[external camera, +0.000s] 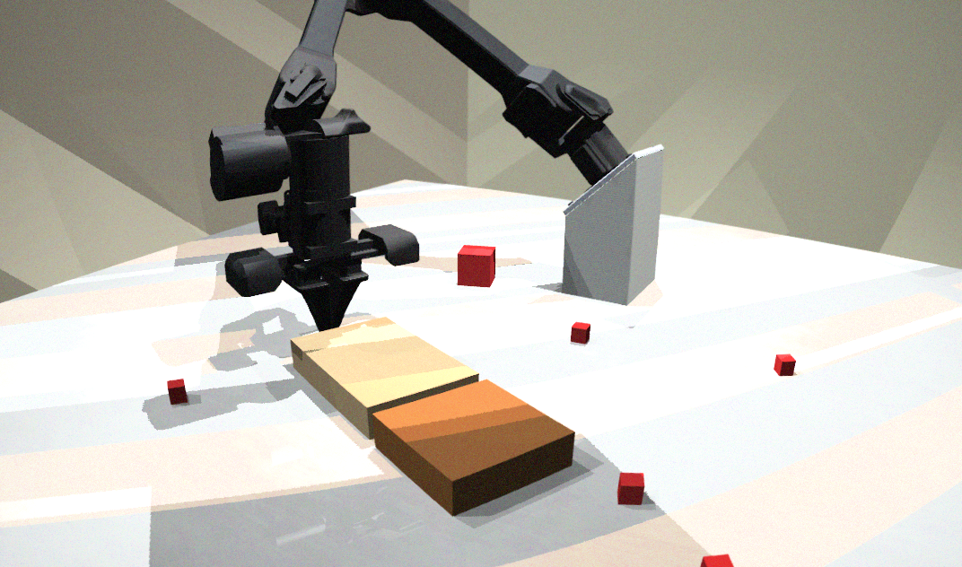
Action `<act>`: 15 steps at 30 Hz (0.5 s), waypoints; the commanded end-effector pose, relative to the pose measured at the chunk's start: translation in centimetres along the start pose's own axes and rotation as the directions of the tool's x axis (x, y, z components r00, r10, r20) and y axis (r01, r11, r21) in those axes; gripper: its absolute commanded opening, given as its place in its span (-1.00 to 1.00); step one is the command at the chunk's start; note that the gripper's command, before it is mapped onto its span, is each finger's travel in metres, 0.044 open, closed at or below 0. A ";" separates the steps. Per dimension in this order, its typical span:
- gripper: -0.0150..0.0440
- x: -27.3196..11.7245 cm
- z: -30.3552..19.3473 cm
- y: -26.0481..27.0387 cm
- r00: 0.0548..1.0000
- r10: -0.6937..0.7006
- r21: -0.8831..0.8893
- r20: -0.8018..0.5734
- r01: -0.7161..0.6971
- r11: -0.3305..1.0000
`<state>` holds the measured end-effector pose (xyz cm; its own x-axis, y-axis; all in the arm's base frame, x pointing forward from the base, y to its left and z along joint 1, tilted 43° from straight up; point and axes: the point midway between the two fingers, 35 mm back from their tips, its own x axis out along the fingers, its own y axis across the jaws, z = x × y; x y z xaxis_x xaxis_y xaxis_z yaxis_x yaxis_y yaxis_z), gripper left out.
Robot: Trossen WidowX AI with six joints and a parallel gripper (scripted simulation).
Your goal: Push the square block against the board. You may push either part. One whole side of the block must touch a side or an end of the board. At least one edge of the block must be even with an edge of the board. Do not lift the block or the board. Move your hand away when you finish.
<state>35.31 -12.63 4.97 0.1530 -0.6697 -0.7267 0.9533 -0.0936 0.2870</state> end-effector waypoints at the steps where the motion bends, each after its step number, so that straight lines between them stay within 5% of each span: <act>1: -0.49 -0.1 0.5 0.0 1.000 0.001 -0.002 -0.005 -0.001 1.000; 15: -0.49 -0.1 2.8 0.1 1.000 0.002 -0.003 -0.003 -0.002 1.000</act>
<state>34.75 -14.43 6.52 0.1538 -0.6712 -0.7252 0.9531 -0.0930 0.2881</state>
